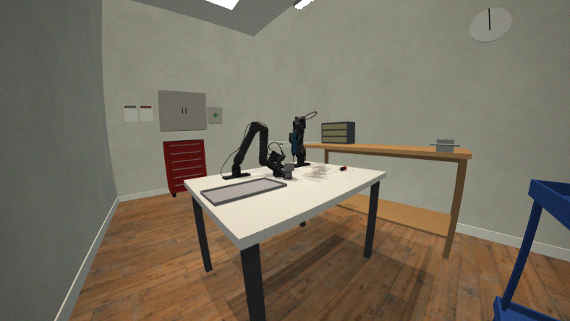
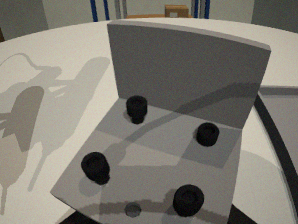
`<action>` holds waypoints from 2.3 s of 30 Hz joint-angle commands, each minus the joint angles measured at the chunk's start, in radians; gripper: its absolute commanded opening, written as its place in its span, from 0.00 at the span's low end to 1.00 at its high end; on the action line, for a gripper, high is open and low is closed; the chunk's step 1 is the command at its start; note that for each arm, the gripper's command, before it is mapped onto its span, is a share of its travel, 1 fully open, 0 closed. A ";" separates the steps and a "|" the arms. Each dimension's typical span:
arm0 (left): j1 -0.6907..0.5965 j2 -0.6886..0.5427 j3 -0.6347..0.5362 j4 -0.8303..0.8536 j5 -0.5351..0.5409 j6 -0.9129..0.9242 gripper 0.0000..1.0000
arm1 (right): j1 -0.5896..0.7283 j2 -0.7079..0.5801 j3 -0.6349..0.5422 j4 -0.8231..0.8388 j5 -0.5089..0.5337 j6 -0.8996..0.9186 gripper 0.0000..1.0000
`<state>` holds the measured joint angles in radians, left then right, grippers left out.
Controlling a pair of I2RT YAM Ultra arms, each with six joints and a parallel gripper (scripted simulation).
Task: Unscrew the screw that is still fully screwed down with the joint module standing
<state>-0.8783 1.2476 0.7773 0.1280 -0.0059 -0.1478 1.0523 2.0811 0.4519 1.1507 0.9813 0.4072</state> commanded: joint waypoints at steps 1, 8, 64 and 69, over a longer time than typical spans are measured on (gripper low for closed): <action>0.010 -0.042 0.005 0.150 0.001 0.040 0.42 | -0.001 -0.006 0.004 0.013 0.002 -0.001 0.59; 0.011 -0.043 0.019 0.189 0.000 0.045 0.42 | -0.001 -0.006 0.004 0.013 0.002 -0.001 0.59; -0.094 -0.030 0.040 0.349 0.005 0.152 0.42 | -0.001 -0.006 0.004 0.013 0.002 -0.001 0.59; -0.094 -0.025 0.040 0.361 0.005 0.153 0.42 | -0.001 -0.006 0.004 0.013 0.002 -0.001 0.59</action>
<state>-0.9760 1.2316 0.7658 0.3721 -0.0029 -0.0006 1.0523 2.0811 0.4519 1.1507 0.9813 0.4072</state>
